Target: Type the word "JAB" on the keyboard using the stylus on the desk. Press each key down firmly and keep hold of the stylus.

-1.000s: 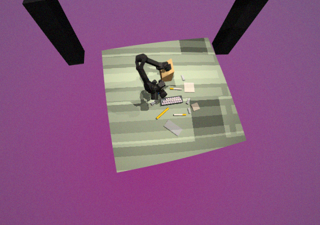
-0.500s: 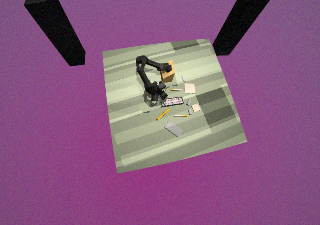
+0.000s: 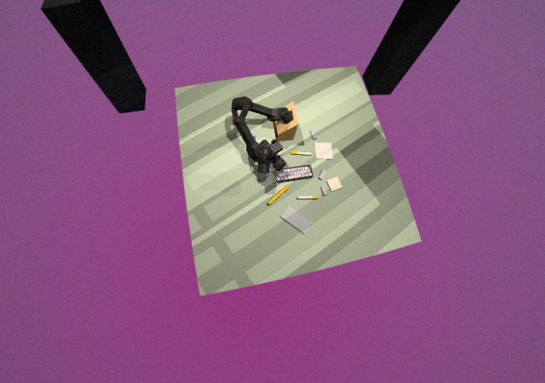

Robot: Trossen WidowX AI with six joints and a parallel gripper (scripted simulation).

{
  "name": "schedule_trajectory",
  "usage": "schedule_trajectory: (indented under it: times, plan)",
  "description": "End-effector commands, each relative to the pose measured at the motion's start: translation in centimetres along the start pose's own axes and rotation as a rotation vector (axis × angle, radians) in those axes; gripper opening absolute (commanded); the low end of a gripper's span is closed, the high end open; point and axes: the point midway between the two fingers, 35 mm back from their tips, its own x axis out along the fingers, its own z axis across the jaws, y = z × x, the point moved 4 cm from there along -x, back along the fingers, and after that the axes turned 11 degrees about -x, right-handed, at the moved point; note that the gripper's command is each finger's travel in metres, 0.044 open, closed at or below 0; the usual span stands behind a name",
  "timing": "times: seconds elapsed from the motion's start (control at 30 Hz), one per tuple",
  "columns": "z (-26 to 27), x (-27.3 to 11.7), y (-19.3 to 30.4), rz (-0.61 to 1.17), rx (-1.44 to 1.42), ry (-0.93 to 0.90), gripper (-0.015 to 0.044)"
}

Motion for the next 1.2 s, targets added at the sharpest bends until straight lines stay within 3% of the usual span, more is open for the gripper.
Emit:
schedule_trajectory:
  times: [0.0,1.17]
  plan:
    - [0.0,0.4,0.2,0.002,-0.006,-0.004,0.015]
    - [0.3,2.6,1.4,0.002,-0.006,-0.005,0.015]
